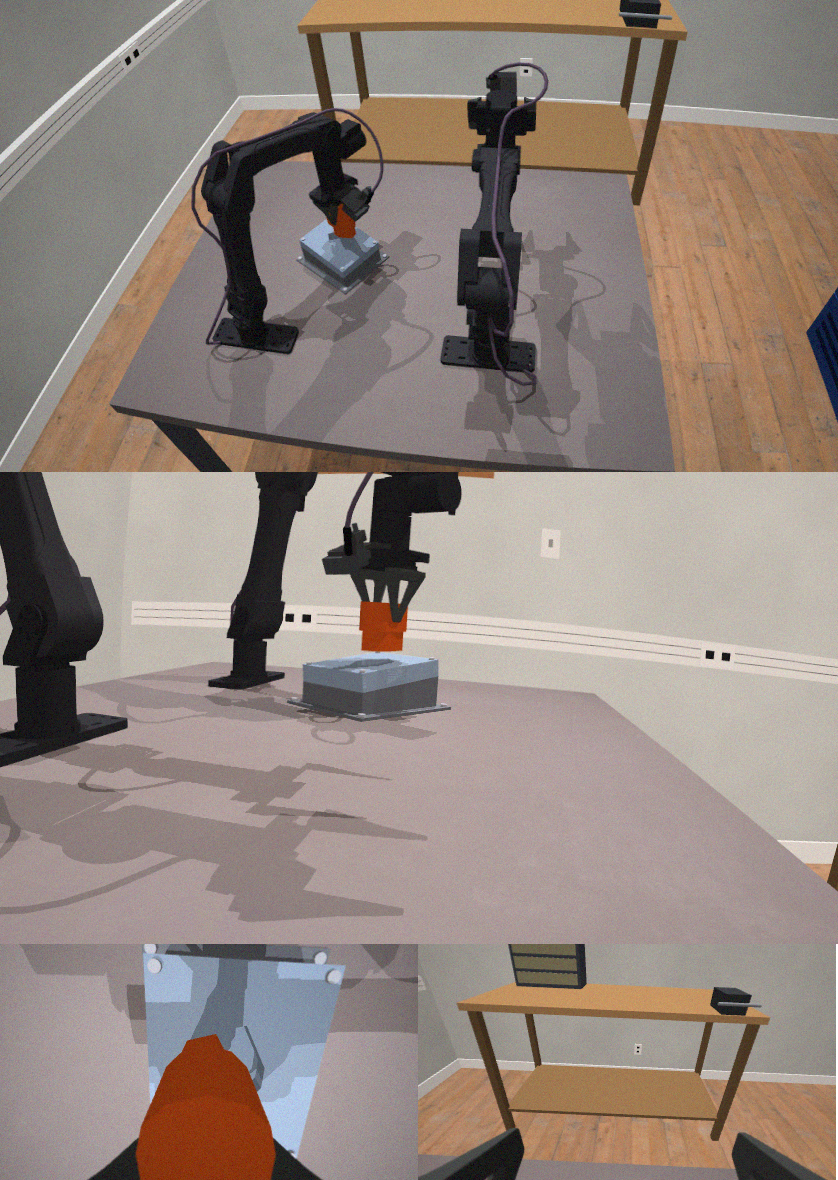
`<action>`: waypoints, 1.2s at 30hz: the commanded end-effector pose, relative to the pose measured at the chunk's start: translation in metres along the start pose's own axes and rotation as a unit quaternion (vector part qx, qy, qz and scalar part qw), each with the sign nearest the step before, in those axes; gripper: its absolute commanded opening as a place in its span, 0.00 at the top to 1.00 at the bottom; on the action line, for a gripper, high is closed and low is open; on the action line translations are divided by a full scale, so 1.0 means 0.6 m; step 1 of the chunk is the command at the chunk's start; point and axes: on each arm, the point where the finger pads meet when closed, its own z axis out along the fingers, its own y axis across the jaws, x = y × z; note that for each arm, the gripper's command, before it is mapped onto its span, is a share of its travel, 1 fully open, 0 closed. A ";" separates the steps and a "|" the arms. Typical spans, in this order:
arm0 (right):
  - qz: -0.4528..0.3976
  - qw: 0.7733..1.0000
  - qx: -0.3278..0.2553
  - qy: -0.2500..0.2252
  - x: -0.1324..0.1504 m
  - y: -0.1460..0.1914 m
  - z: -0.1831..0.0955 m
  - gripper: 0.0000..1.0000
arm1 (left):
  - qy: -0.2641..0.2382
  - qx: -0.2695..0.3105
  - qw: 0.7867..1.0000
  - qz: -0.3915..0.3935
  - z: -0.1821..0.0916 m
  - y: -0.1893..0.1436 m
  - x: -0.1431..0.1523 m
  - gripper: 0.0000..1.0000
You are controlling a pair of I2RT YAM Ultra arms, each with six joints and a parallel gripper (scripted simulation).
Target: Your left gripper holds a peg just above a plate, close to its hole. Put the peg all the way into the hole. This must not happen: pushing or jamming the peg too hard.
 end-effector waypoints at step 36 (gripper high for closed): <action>-0.113 0.888 -0.381 0.233 0.058 0.329 -0.352 0.00 | 0.046 -0.042 0.998 0.021 -0.036 -0.015 -0.006 0.61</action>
